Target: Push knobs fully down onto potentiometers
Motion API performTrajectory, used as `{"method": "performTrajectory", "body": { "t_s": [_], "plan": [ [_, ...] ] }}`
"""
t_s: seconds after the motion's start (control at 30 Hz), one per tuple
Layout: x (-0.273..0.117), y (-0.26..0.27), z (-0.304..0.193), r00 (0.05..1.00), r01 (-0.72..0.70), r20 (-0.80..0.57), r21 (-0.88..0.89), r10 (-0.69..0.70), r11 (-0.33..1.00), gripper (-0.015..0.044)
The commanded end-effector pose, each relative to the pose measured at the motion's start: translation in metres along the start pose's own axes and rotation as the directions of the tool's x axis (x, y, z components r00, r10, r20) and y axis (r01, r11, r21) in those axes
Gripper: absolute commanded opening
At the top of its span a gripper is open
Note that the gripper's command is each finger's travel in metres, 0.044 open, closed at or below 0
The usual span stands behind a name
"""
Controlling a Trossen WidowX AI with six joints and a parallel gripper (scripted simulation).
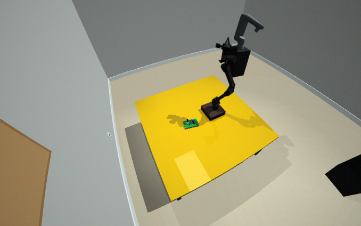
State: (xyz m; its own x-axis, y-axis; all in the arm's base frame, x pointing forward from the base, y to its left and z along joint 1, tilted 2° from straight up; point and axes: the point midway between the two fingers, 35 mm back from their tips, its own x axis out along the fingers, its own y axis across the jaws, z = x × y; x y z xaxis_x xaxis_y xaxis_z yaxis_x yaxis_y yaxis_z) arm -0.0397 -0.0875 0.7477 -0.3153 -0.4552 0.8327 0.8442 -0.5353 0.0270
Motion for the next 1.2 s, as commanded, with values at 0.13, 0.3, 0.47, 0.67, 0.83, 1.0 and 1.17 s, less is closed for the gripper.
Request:
{"method": "performTrajectory", "body": {
  "t_s": [0.13,0.3,0.47,0.67,0.83,1.0,1.17],
  "plan": [
    [-0.002,0.040,-0.019,0.992,-0.113,-0.036,0.121,0.118,0.986,0.0000],
    [-0.007,0.075,-0.031,0.973,-0.210,-0.060,0.164,0.222,0.964,0.0000],
    [-0.016,0.113,-0.041,0.941,-0.311,-0.074,0.201,0.331,0.929,0.0000],
    [-0.035,0.164,-0.055,0.871,-0.437,-0.105,0.281,0.480,0.854,0.0000],
    [-0.054,0.199,-0.058,0.810,-0.532,-0.088,0.306,0.580,0.789,0.0000],
    [-0.081,0.239,-0.062,0.720,-0.630,-0.078,0.343,0.689,0.697,0.0000],
    [-0.105,0.266,-0.062,0.650,-0.693,-0.075,0.350,0.756,0.630,0.0000]
  ]
}}
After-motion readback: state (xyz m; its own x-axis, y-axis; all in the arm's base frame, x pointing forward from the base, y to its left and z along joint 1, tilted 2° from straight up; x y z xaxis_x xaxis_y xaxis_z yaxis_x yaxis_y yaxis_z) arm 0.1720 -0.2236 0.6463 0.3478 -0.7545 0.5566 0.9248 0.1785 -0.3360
